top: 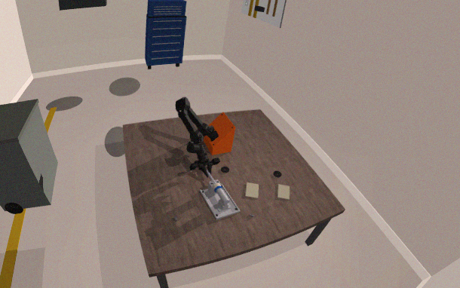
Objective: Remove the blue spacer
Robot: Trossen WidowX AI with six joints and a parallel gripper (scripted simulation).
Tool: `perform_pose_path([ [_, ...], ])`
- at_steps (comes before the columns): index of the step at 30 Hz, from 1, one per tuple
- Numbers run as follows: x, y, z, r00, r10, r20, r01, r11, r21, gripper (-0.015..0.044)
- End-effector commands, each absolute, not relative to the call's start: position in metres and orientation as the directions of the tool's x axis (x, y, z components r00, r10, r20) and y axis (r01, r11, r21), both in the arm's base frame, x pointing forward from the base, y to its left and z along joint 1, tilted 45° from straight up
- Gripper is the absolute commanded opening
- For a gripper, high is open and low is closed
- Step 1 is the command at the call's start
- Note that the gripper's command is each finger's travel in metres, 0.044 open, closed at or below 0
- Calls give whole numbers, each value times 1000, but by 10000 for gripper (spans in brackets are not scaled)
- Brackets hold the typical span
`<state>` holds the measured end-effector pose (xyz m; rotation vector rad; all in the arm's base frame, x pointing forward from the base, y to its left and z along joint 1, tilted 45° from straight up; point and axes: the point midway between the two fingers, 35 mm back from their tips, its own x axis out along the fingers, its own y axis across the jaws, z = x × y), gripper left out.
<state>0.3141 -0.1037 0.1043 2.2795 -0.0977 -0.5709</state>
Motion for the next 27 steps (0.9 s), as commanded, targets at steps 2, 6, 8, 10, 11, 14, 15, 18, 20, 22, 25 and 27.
perform_pose_path([
  [2, 313, -104, 103, 896, -240, -374, 107, -700, 706, 0],
  [6, 312, -104, 103, 896, -240, -374, 107, -700, 706, 0],
  [8, 312, -104, 103, 896, -240, -374, 107, -700, 706, 0],
  [10, 312, -104, 103, 896, -240, -374, 107, -700, 706, 0],
  [11, 312, -104, 103, 896, -240, -374, 107, -700, 706, 0],
  [14, 312, -104, 103, 896, -240, -374, 107, -700, 706, 0],
  [15, 312, -104, 103, 896, -240, -374, 107, -700, 706, 0],
  [18, 311, -104, 103, 896, -240, -374, 107, -700, 706, 0],
  [20, 311, -104, 103, 896, -240, -374, 107, -700, 706, 0],
  [22, 311, -104, 103, 896, -240, -374, 107, -700, 706, 0],
  [25, 311, -104, 103, 896, -240, -374, 108, -700, 706, 0],
  [27, 310, -104, 103, 896, -240, -374, 108, -700, 706, 0],
])
